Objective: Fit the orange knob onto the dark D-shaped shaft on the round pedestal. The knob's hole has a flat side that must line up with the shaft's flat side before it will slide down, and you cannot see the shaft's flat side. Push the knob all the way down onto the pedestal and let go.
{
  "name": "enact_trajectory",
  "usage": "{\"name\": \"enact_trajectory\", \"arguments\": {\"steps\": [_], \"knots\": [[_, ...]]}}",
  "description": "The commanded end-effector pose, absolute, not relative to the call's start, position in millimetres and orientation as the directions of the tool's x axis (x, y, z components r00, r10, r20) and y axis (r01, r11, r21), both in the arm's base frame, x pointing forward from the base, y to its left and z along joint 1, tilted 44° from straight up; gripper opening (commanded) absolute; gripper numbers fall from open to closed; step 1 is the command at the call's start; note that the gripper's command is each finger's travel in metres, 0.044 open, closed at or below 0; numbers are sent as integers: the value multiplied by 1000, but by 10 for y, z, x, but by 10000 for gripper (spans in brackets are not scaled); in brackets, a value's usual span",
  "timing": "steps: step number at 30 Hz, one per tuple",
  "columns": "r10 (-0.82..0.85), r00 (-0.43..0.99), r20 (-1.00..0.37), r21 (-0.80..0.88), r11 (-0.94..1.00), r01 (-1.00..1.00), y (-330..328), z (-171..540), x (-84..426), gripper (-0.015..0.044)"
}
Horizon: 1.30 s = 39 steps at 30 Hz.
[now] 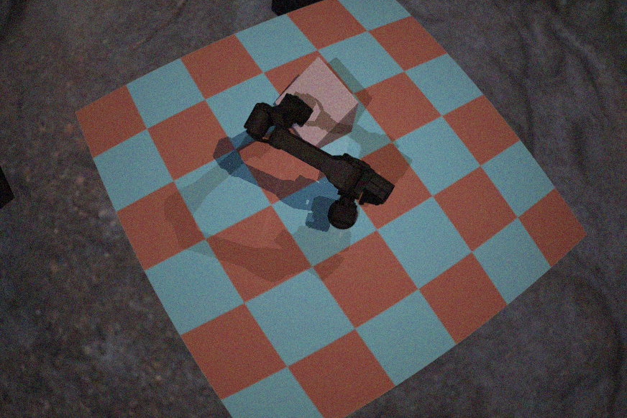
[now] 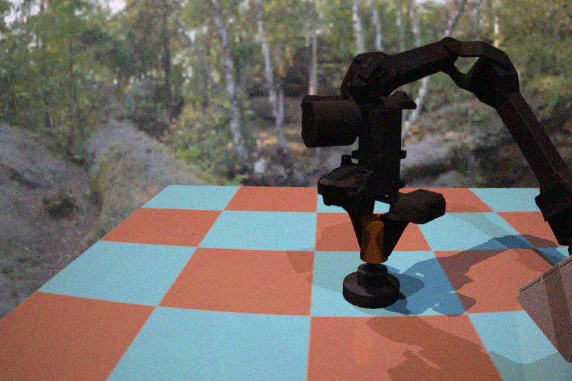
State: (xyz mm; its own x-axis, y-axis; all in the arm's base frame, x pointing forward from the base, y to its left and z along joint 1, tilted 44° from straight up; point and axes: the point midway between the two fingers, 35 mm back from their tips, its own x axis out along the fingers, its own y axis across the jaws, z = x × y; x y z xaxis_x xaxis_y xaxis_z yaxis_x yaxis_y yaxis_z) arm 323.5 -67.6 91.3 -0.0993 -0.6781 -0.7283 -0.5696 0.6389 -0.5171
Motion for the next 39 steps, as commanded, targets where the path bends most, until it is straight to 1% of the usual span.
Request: {"name": "enact_trajectory", "arguments": {"steps": [1,7,14,39], "knots": [[-678,-96,-729,-517,637,-572,-668,917,3240,0],[-678,-97,-729,-513,634,-579,-631,934,3243,0],[-678,-96,-729,-413,548,-727,-635,923,3250,0],[-678,-97,-729,-412,547,-729,-655,930,3245,0]]}}
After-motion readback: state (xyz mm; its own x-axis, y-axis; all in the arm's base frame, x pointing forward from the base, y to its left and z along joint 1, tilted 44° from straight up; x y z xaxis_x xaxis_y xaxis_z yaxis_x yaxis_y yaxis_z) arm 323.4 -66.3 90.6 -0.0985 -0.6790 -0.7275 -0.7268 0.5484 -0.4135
